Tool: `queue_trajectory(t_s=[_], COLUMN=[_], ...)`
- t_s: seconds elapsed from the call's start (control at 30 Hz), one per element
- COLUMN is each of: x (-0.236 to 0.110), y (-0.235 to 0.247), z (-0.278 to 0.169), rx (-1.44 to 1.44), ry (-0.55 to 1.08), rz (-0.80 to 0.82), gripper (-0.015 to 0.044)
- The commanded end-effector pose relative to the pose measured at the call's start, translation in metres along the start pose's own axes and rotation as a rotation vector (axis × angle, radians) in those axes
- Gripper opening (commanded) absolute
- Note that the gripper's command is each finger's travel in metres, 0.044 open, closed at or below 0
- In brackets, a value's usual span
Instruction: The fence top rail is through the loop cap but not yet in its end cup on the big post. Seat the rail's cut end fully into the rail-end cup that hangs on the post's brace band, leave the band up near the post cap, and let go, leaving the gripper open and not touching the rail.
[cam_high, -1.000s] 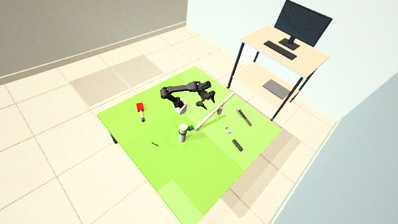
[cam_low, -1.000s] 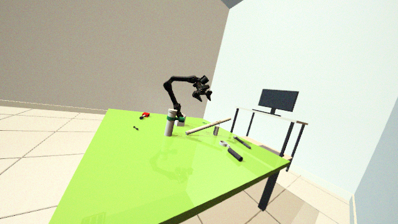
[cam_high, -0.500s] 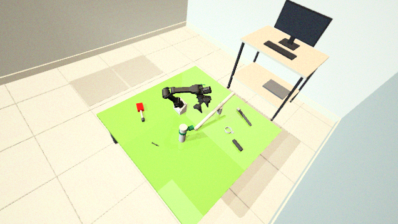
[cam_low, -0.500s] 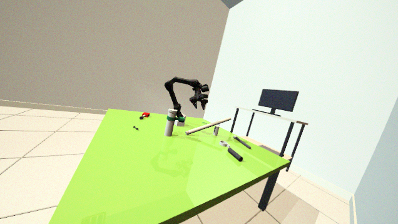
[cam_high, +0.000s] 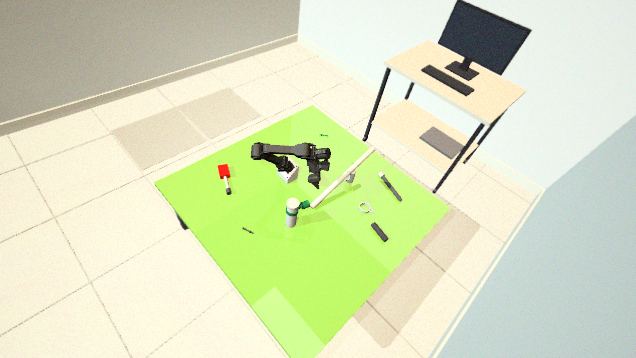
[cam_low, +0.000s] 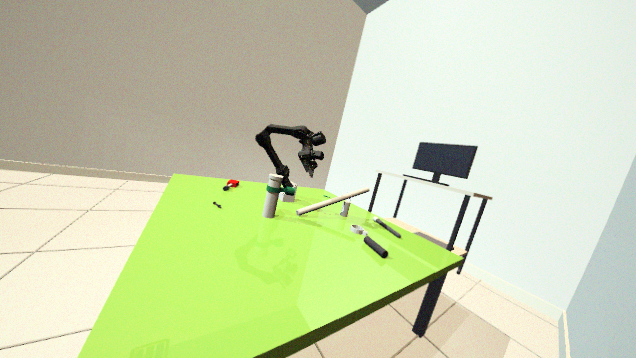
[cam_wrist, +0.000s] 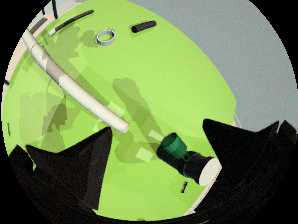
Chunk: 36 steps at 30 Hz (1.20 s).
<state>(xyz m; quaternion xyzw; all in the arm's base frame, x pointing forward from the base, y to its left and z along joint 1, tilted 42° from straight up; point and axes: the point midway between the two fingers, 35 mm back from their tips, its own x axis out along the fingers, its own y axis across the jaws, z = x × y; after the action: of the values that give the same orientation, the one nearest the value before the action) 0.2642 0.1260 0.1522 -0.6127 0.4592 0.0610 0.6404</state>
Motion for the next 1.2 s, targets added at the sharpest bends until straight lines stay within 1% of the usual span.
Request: queue_trajectory(t_s=[0.0, 0.07, 0.63, 0.73, 0.9, 1.17], x=[0.012, 0.012, 0.012, 0.02, 0.049, 0.055], y=[-0.042, -0.044, -0.044, -0.041, -0.03, -0.029], z=[-0.06, -0.063, -0.063, -0.066, -0.08, -0.08], rx=[-0.592, -0.627, -0.627, -0.626, -0.626, -0.626], ry=[0.112, 0.12, 0.12, 0.119, 0.12, 0.119], rz=[-0.042, -0.042, -0.042, -0.04, -0.042, -0.041], gripper=[0.044, 0.044, 0.044, 0.044, 0.044, 0.044])
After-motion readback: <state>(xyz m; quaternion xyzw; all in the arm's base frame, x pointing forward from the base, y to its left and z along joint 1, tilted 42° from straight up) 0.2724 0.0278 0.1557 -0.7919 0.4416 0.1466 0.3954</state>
